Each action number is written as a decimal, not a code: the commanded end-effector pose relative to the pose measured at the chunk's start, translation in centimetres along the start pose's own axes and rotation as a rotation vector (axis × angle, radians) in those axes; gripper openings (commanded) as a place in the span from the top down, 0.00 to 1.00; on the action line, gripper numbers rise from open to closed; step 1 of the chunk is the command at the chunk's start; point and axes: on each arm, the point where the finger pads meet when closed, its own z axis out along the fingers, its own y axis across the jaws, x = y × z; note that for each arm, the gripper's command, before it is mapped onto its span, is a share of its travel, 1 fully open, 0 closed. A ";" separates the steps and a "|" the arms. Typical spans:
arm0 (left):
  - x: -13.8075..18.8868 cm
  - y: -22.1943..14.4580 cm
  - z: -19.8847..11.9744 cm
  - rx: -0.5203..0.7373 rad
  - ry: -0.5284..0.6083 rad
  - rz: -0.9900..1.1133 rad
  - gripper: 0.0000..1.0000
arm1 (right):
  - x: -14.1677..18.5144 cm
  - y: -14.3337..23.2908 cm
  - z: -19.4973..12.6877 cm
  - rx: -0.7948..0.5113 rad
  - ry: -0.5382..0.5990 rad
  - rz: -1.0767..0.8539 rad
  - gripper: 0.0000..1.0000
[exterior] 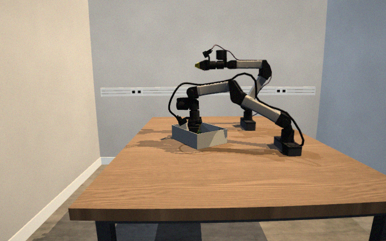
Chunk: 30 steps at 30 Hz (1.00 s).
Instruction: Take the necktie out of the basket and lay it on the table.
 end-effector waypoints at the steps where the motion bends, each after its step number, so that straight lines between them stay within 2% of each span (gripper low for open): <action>1: -0.5 0.0 0.7 -0.008 -0.022 -0.002 0.24 | -0.2 0.0 0.0 0.000 -0.008 0.000 0.00; 11: -0.5 0.0 2.1 -0.008 -0.022 -0.002 0.24 | -0.2 0.0 0.0 0.000 -0.008 0.000 0.00; 30: -0.5 -0.1 2.3 -0.006 -0.020 -0.001 0.24 | -0.2 0.0 0.0 0.000 -0.007 0.000 0.00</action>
